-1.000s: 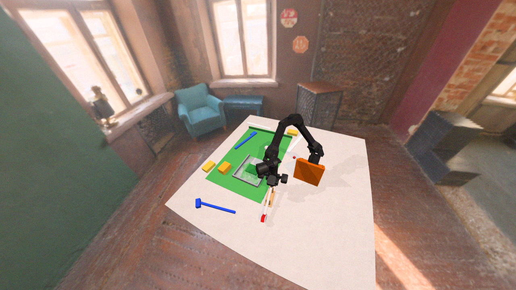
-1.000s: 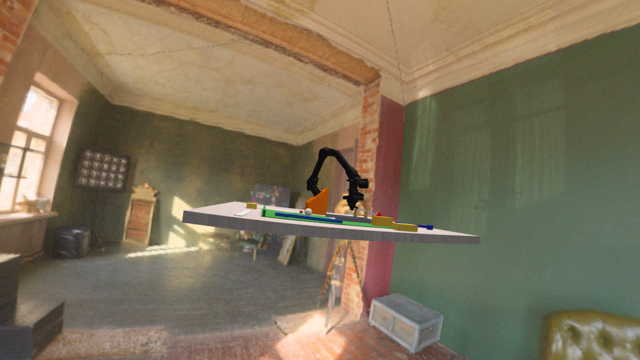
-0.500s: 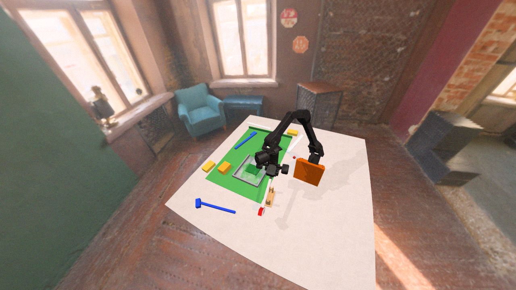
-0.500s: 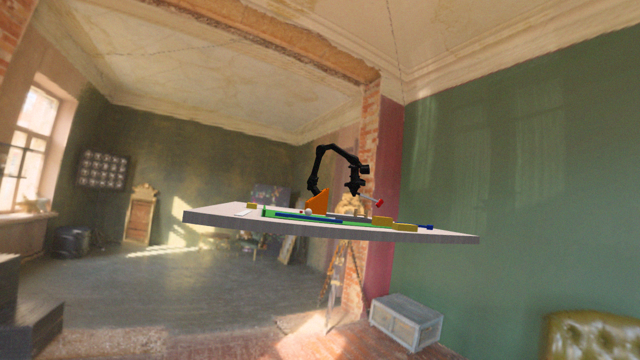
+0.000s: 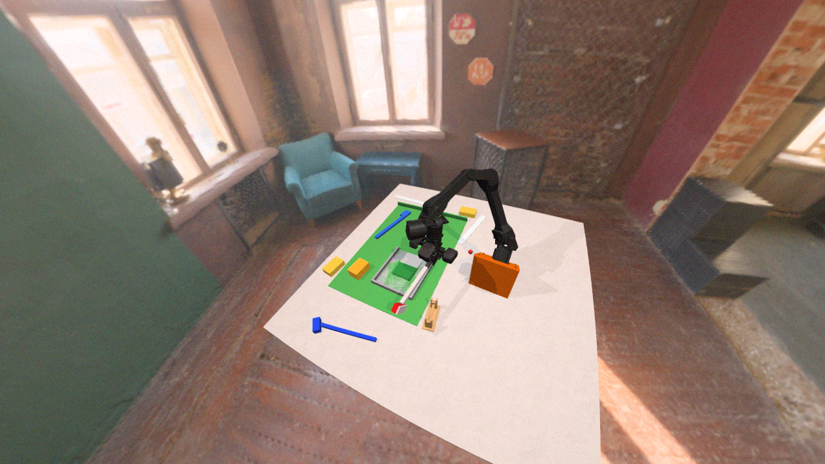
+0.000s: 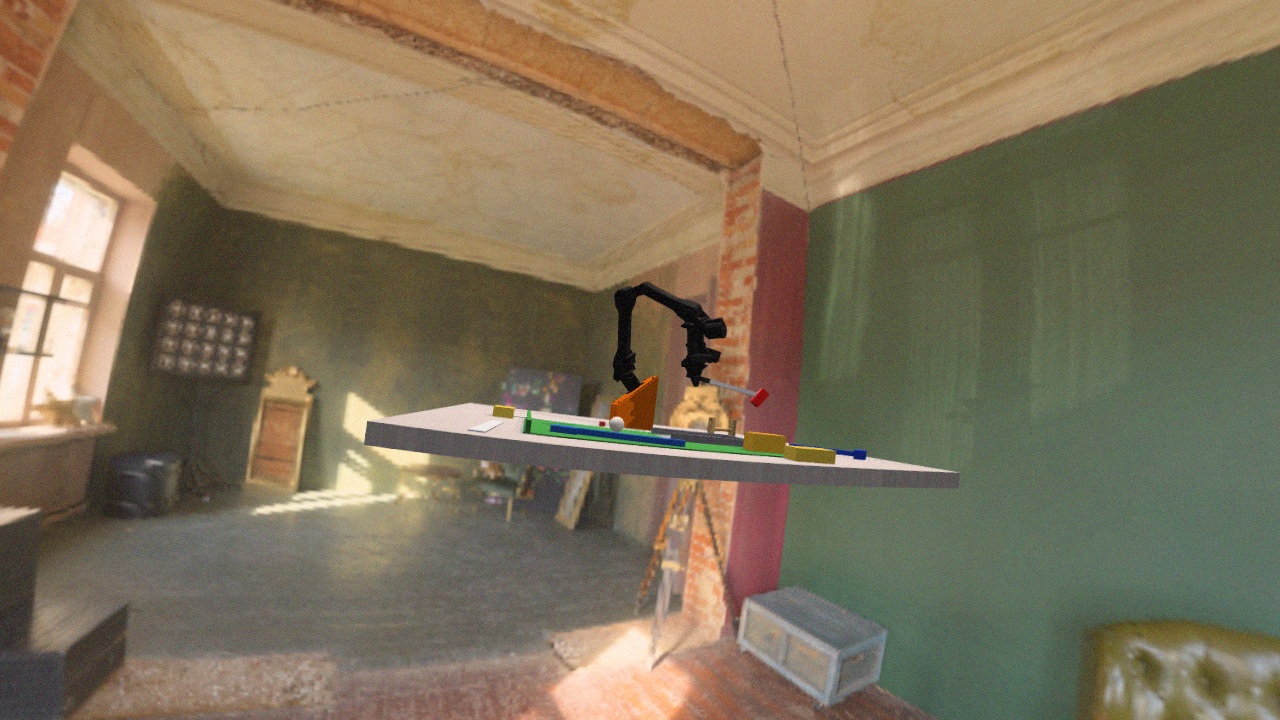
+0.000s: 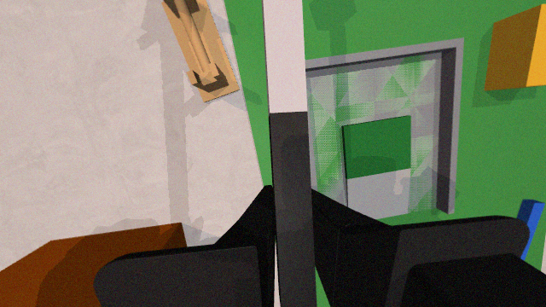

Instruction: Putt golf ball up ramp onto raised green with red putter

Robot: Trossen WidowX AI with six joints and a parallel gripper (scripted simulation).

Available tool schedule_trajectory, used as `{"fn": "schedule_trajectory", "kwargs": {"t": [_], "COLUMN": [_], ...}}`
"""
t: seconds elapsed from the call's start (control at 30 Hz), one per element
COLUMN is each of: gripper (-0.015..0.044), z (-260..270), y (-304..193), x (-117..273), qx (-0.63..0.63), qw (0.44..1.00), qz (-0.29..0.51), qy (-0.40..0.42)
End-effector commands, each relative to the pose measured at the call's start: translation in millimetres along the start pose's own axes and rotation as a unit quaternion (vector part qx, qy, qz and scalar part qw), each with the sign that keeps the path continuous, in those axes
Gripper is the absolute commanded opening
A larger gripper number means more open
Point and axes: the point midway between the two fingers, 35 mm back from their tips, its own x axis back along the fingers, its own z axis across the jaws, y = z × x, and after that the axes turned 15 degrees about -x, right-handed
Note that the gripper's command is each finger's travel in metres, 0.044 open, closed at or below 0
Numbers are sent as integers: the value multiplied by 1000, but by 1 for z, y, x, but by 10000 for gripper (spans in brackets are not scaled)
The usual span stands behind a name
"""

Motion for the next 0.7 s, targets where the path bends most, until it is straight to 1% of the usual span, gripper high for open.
{"fn": "schedule_trajectory", "kwargs": {"t": [0.0, 0.33, 0.67], "gripper": [0, 0, 0], "z": [-16, -54, -81], "y": [-21, -74, -133], "x": [3, 13, 18], "qx": [-50, -178, -306], "qw": [999, 984, 952], "qz": [0, -7, -7], "qy": [0, -4, -10]}}
